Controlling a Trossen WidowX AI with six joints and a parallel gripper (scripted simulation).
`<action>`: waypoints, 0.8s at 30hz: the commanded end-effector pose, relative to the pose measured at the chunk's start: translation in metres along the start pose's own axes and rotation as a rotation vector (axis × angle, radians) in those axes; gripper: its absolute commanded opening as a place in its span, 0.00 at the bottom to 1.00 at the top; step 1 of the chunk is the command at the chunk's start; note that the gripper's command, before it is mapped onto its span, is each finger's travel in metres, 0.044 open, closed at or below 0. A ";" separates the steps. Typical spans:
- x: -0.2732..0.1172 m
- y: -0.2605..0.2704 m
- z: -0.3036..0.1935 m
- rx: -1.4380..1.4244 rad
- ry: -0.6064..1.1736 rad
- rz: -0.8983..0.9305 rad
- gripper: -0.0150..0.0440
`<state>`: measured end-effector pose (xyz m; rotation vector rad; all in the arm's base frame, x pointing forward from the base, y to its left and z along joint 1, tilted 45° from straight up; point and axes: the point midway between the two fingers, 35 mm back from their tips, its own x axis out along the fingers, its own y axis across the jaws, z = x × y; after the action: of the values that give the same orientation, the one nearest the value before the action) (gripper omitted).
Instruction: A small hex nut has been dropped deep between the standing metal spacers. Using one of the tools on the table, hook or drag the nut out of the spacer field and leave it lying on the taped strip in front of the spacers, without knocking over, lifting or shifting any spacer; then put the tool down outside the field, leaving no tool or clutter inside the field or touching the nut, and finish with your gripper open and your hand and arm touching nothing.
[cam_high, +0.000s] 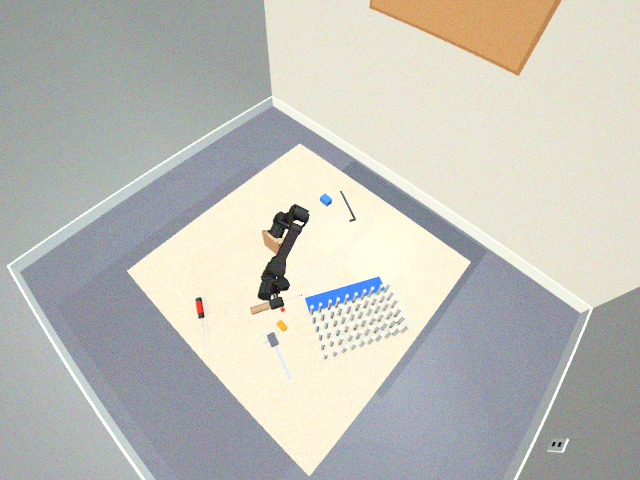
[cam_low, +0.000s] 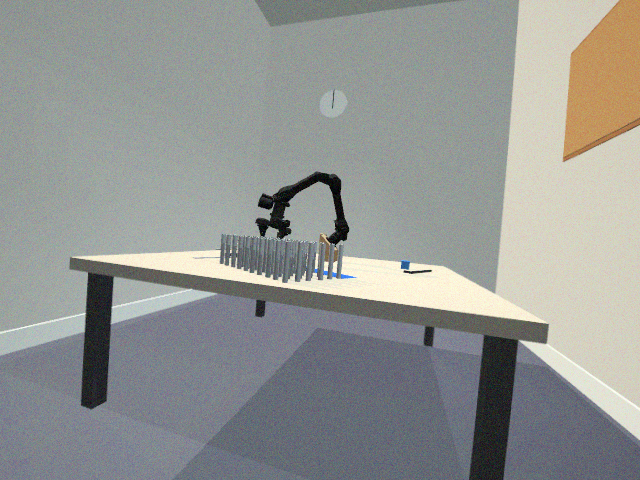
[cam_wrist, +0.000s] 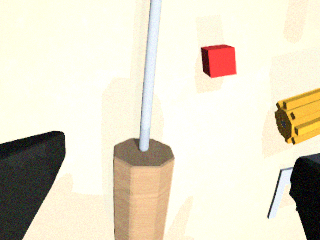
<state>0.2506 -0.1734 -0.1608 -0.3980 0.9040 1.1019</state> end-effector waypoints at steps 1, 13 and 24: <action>0.000 0.000 0.000 -0.006 0.003 0.002 1.00; -0.007 0.003 -0.067 -0.006 -0.223 -0.032 1.00; -0.009 0.009 -0.087 -0.007 -0.299 -0.066 0.91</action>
<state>0.2035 -0.2315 -0.2044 -0.2479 0.6337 1.0718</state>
